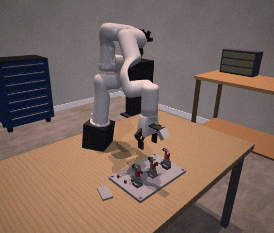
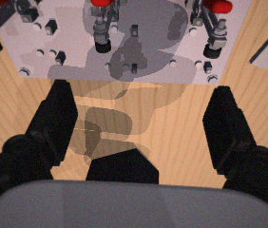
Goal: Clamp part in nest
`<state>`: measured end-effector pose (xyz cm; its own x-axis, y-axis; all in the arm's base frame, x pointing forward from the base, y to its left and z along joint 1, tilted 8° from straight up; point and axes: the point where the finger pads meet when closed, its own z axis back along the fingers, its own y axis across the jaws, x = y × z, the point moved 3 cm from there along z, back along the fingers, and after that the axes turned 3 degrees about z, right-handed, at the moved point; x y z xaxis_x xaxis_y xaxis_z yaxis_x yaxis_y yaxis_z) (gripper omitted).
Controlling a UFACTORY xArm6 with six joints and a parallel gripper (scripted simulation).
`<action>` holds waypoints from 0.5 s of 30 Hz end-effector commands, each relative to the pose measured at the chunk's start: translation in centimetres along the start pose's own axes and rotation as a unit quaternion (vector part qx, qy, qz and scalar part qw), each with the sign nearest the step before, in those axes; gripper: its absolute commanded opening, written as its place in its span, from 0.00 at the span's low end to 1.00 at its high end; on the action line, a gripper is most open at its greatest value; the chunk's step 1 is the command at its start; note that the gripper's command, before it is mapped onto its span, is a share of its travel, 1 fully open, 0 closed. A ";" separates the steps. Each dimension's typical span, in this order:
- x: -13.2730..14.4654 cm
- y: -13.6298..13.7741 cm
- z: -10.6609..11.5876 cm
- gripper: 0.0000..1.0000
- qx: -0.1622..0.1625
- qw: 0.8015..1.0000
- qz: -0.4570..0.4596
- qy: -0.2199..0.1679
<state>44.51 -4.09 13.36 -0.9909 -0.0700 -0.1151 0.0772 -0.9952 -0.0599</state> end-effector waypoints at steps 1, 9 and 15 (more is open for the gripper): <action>0.6 2.2 0.2 1.00 0.000 1.000 0.001 0.003; 2.6 7.9 0.1 1.00 0.000 1.000 0.001 0.003; 3.7 10.8 0.1 1.00 0.000 1.000 0.001 0.003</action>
<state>41.94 -13.18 12.46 -0.9912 -0.0675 -0.1143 0.0743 -0.9956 -0.0568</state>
